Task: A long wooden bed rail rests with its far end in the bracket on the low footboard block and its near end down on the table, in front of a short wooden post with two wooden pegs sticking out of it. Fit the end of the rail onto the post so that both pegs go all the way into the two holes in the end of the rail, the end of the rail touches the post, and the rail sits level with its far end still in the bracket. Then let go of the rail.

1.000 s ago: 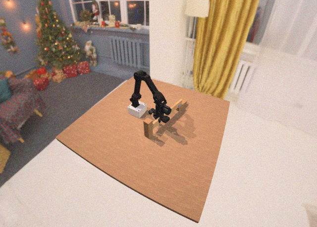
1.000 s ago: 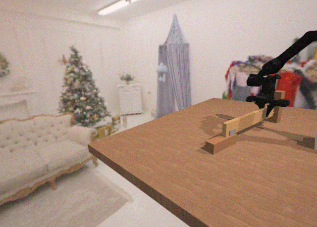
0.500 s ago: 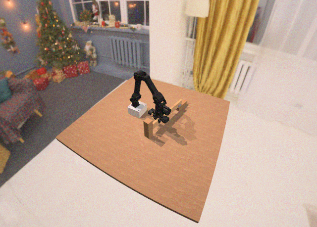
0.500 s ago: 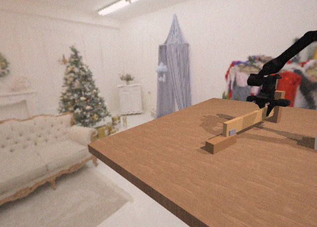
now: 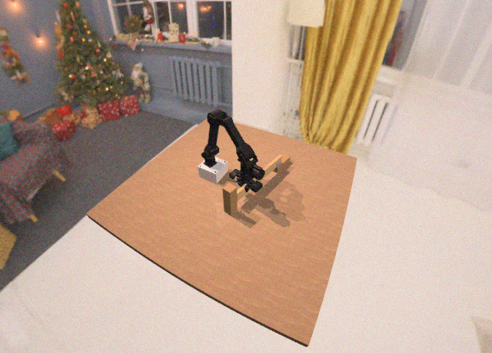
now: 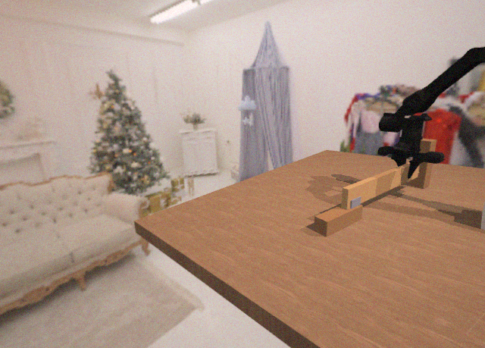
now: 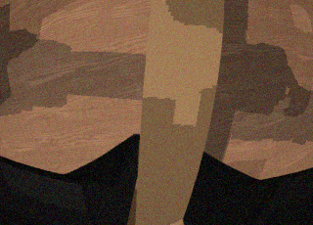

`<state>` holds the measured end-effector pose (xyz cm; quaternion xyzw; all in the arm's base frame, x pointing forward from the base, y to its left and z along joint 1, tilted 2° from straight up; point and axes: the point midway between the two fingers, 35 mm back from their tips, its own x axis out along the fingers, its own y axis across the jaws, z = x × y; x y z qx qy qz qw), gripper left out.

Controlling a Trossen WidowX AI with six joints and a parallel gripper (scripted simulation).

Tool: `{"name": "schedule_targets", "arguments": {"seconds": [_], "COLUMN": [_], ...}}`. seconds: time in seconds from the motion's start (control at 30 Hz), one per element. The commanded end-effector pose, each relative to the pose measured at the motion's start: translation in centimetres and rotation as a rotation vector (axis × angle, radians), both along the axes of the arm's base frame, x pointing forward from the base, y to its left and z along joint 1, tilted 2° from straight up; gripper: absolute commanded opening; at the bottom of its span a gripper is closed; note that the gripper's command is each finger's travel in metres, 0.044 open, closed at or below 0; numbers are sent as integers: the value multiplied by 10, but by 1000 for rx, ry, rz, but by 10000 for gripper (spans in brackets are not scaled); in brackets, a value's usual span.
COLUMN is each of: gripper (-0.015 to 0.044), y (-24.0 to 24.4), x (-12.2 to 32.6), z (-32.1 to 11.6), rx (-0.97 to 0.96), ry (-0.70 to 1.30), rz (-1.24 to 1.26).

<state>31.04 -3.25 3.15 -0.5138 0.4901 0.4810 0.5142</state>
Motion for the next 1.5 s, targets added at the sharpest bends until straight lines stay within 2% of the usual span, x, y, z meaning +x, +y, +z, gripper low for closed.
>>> {"name": "schedule_targets", "arguments": {"seconds": [0.0, 1.47], "gripper": [0, 0], "y": [-2, -14], "x": [1, -1], "z": [0, 2], "rx": [-1, -3], "ry": [-3, -3], "rz": [0, 0]}}
